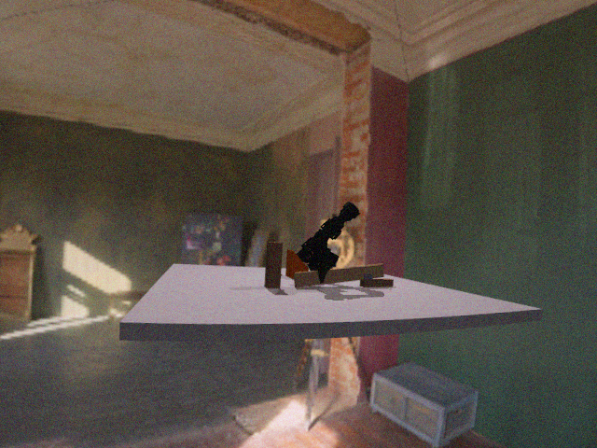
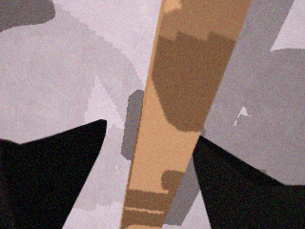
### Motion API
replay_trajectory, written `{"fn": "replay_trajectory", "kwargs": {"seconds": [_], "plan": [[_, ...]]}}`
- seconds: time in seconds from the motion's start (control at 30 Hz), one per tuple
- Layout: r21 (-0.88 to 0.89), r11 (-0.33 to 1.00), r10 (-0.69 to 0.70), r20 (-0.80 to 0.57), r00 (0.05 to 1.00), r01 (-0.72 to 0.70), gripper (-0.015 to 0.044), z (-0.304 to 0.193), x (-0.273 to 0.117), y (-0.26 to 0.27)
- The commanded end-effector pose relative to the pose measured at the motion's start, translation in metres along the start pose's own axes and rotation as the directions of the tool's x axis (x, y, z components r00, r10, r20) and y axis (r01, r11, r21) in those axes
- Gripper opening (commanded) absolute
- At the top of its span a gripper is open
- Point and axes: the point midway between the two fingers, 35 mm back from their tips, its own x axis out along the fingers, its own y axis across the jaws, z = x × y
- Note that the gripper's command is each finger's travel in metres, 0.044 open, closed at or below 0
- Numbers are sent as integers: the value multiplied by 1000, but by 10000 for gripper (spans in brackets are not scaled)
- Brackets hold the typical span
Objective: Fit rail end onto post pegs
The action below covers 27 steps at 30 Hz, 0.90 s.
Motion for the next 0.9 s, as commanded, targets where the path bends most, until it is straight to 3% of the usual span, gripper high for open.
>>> {"fn": "replay_trajectory", "kwargs": {"seconds": [0.0, 0.17, 0.4, 0.87], "plan": [[7, 1000, -2, 5, 1000, 2, 178, 0, 1, 0], [7, 1000, -2, 5, 1000, 2, 46, 0, 1, 0], [7, 1000, -2, 5, 1000, 2, 0, 0, 1, 0], [7, 1000, -2, 5, 1000, 2, 0, 0, -1, 0]]}}
